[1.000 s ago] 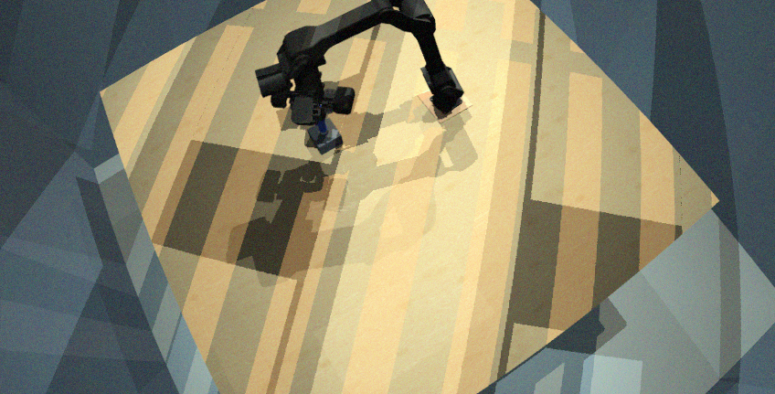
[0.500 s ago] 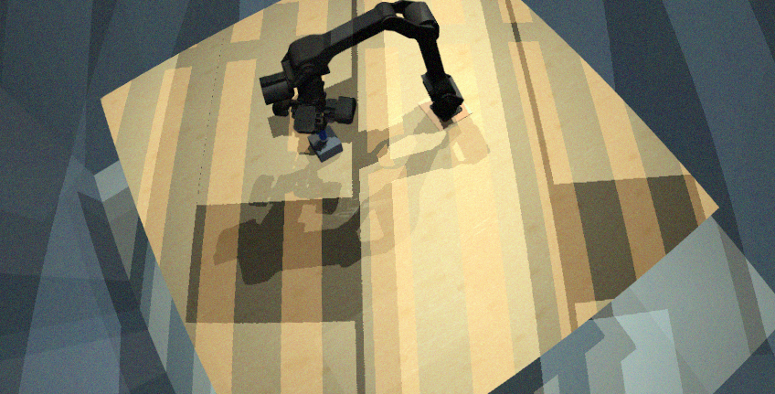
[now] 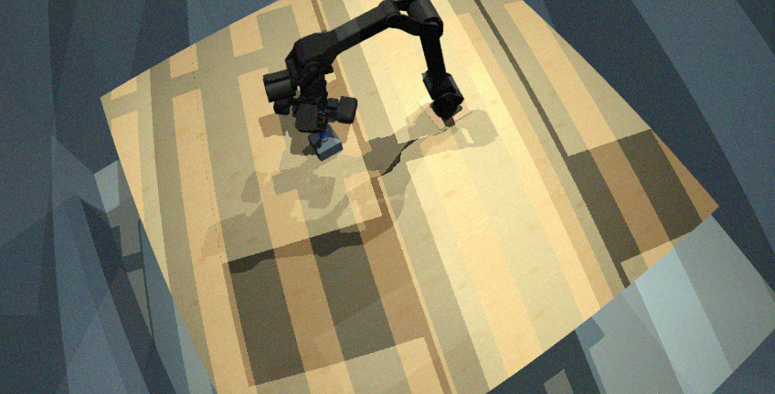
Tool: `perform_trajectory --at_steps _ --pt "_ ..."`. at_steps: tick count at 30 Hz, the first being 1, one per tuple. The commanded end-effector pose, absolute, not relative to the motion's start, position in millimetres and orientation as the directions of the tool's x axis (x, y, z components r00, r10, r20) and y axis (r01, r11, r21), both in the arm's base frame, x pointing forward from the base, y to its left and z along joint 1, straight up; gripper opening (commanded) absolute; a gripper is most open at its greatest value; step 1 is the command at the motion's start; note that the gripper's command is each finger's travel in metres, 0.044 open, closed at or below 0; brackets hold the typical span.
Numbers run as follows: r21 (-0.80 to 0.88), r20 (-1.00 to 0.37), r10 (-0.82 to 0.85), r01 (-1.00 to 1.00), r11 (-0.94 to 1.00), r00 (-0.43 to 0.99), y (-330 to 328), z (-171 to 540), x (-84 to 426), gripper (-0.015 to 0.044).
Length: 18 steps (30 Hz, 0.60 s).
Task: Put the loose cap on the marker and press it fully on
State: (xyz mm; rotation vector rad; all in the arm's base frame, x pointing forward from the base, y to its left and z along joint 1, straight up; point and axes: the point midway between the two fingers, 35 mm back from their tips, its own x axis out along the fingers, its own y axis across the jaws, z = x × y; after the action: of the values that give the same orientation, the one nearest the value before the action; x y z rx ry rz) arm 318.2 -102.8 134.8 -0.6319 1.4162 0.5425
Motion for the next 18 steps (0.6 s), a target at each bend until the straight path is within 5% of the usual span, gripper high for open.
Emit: perform_trajectory --at_steps 1,18 --pt "-0.026 -1.0 -0.008 -0.691 0.722 0.029 -102.4 105.5 317.7 0.0" --pt "-0.026 -1.0 -0.008 -0.691 0.722 0.03 -101.4 98.2 319.2 0.0"
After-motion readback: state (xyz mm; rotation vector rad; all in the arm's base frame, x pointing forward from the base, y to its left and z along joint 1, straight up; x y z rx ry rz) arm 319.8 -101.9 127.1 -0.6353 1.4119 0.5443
